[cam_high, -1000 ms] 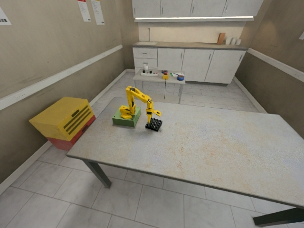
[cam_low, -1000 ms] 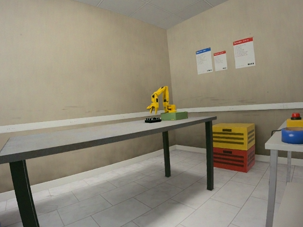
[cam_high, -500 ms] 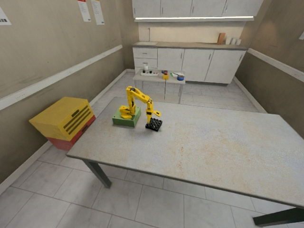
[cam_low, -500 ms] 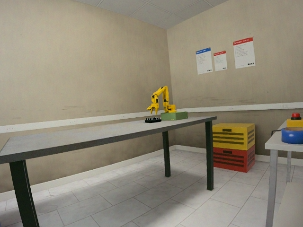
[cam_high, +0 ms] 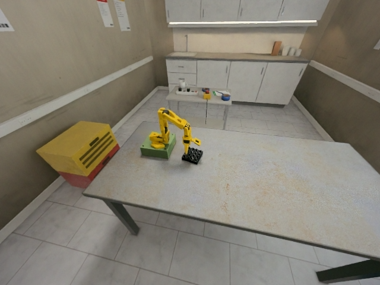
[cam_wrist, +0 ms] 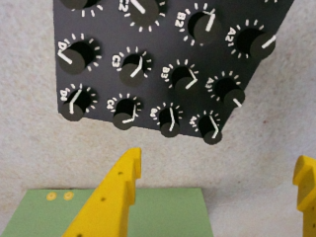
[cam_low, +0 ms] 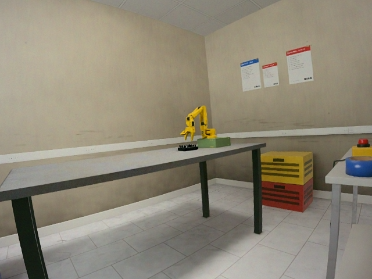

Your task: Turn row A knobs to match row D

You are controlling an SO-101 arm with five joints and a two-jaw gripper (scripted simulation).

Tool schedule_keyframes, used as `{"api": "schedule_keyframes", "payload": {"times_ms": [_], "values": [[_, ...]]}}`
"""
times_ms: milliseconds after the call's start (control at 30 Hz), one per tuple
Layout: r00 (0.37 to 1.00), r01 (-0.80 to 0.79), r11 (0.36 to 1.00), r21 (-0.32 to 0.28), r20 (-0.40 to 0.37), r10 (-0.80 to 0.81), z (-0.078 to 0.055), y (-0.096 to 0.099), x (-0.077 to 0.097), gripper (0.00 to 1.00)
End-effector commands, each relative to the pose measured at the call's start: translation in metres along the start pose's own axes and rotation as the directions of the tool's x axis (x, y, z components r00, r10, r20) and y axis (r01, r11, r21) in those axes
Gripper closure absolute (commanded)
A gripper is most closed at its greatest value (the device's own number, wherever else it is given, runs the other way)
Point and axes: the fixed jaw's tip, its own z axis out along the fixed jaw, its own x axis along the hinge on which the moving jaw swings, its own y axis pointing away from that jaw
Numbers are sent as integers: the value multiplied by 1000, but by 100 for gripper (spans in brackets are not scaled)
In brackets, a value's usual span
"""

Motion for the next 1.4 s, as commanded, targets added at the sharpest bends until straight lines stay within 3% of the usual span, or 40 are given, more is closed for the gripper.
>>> {"api": "schedule_keyframes", "payload": {"times_ms": [0,433,867,1133,1367], "values": [[999,32,999,-3,-16,-32,1,0,2,61],[983,181,983,-5,-15,-181,1,-2,3,62],[911,413,911,-9,-13,-413,1,-5,5,64],[791,612,791,-12,-11,-612,1,-8,7,66],[625,781,625,-14,-8,-781,1,-12,8,68]]}}
